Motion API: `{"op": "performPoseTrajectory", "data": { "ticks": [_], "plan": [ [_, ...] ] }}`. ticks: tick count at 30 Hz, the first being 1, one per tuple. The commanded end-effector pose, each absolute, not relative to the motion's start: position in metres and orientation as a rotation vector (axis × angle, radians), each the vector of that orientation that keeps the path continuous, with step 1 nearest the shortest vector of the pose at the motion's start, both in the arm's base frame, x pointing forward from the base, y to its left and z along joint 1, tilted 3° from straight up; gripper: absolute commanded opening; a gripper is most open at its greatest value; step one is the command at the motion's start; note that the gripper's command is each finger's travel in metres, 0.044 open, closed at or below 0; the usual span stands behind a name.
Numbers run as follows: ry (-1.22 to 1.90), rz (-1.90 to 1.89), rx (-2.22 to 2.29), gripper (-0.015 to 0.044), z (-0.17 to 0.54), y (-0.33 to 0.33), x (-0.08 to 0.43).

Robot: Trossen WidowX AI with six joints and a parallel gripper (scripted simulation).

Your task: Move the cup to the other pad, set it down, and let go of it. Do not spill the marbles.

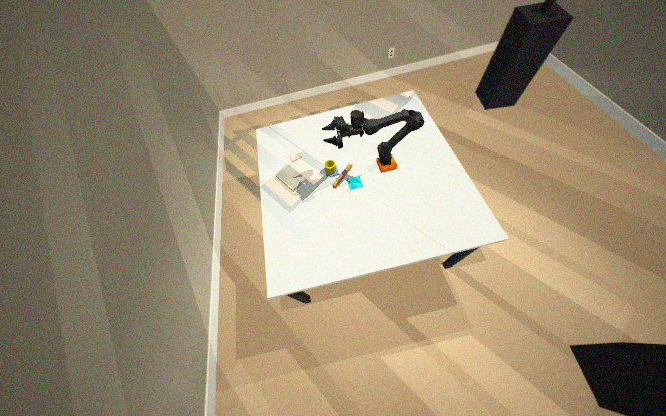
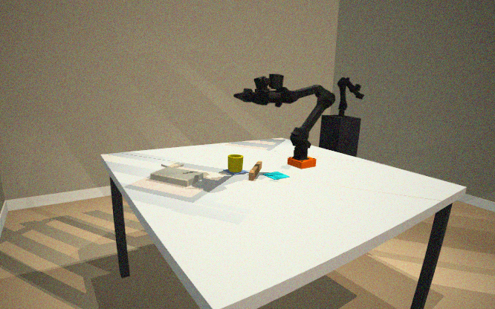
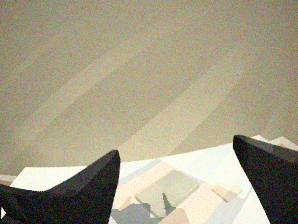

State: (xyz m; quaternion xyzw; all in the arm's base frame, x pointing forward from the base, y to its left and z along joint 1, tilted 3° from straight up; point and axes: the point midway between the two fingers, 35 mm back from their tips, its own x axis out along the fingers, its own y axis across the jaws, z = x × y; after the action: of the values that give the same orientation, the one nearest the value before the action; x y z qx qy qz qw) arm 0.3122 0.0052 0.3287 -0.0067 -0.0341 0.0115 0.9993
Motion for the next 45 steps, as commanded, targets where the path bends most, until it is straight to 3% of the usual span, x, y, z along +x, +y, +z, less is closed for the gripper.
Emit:
{"op": "performPoseTrajectory", "data": {
  "ticks": [1,9,17,23,45],
  "plan": [
    [-0.061,0.023,-0.019,0.0374,0.327,0.005,0.313],
    [0.417,0.101,-0.432,0.0167,0.242,-0.002,0.352],
    [0.978,0.627,-1.034,0.0167,0.151,-0.013,0.344],
    [1.152,1.132,-1.237,0.0167,0.121,-0.015,0.322],
    [1.153,1.143,-1.24,0.0167,0.116,-0.014,0.325]
  ]
}}
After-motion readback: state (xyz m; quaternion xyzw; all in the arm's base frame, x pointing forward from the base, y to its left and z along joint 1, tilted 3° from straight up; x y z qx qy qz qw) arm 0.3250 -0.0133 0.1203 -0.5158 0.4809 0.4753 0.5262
